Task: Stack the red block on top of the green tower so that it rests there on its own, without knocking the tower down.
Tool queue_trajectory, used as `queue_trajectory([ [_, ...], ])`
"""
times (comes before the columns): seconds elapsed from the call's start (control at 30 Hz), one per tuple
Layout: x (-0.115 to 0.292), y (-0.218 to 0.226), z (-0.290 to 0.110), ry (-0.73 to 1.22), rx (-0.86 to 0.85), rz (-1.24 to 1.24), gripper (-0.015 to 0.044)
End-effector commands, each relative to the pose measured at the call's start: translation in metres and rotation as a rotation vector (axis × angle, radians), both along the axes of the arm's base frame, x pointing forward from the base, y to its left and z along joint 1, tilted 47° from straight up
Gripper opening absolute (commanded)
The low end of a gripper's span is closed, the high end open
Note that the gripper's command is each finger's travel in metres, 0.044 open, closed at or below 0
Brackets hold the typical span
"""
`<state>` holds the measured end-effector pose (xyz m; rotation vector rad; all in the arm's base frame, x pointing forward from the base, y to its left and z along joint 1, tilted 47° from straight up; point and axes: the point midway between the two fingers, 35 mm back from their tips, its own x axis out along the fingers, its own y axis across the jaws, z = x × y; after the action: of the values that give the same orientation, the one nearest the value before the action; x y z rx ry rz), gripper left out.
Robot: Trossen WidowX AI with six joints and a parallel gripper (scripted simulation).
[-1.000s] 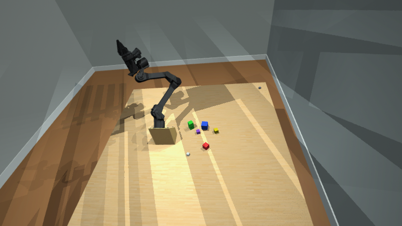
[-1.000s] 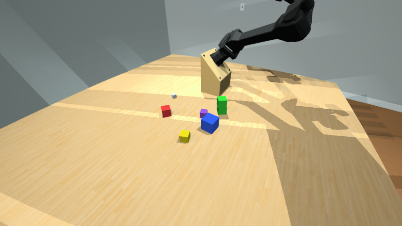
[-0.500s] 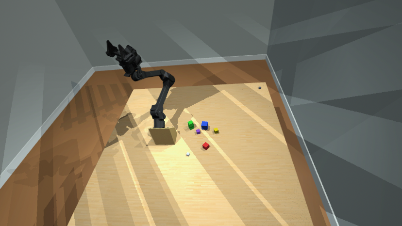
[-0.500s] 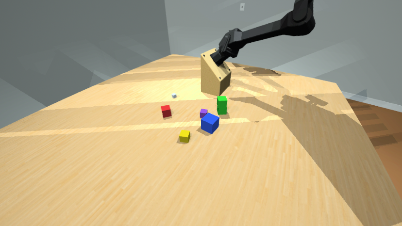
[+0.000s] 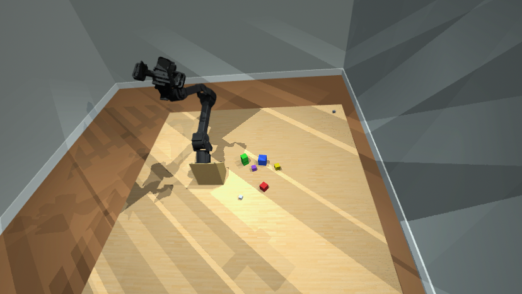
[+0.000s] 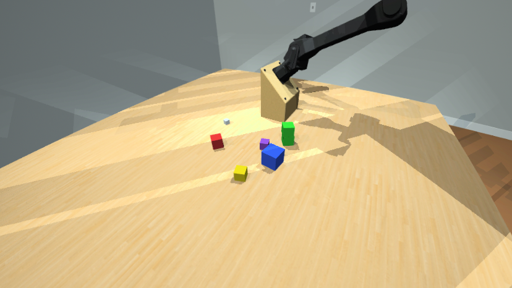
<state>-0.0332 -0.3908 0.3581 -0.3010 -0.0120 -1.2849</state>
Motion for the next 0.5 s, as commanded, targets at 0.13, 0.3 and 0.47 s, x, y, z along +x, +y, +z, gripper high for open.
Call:
queue_trajectory([
  [0.13,0.051,-0.022,-0.04,-0.06,0.177,0.139,0.044],
  [0.3,0.092,-0.03,-0.069,-0.073,0.302,0.228,0.044],
  [0.47,0.13,-0.033,-0.1,-0.087,0.435,0.316,0.044],
])
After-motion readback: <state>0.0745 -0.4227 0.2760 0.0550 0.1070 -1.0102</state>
